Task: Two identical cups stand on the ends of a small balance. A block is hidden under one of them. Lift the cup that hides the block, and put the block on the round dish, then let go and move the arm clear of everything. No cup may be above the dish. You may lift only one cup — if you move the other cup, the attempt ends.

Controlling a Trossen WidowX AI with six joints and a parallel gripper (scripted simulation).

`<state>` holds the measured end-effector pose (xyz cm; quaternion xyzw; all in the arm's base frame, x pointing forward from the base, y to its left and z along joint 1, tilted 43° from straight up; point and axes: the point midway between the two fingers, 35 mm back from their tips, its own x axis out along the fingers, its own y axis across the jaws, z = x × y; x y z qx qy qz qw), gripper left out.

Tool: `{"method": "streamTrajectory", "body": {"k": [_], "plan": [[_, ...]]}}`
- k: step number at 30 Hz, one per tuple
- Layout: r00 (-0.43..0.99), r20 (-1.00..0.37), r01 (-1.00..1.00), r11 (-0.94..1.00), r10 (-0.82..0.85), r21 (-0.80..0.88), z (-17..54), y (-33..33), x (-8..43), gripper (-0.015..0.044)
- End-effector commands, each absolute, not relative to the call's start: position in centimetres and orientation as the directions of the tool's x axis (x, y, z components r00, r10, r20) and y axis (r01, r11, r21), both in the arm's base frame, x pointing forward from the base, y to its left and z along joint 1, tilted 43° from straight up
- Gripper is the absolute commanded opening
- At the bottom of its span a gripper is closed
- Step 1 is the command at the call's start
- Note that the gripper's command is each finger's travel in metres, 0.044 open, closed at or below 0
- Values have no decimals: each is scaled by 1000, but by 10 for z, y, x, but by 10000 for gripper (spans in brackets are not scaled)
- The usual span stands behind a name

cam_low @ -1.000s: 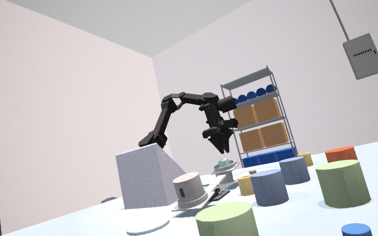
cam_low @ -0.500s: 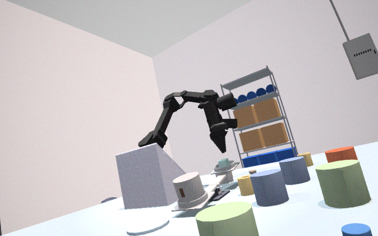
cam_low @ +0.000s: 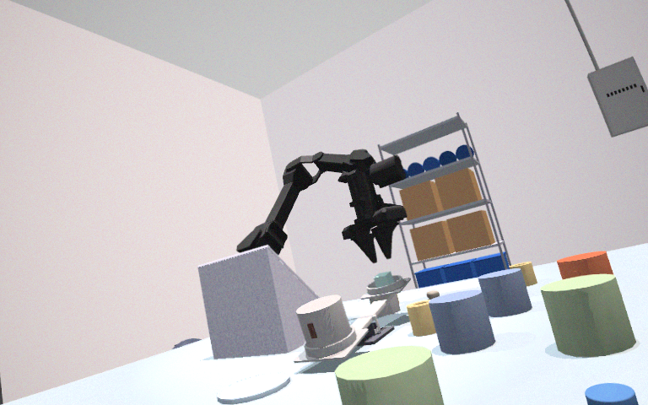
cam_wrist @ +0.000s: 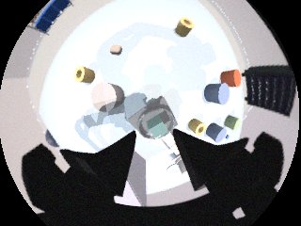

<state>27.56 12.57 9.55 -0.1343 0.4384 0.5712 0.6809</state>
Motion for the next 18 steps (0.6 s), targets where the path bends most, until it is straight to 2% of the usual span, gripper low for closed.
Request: {"method": "streamTrajectory", "body": {"k": [1,11,18], "plan": [[-50,-744,-950,199,666,242,92,122,277,260],[-71,-737,-997,-63,673,39,86,112,280,260],[-72,-736,-996,-80,673,24,86,111,280,260]]}}
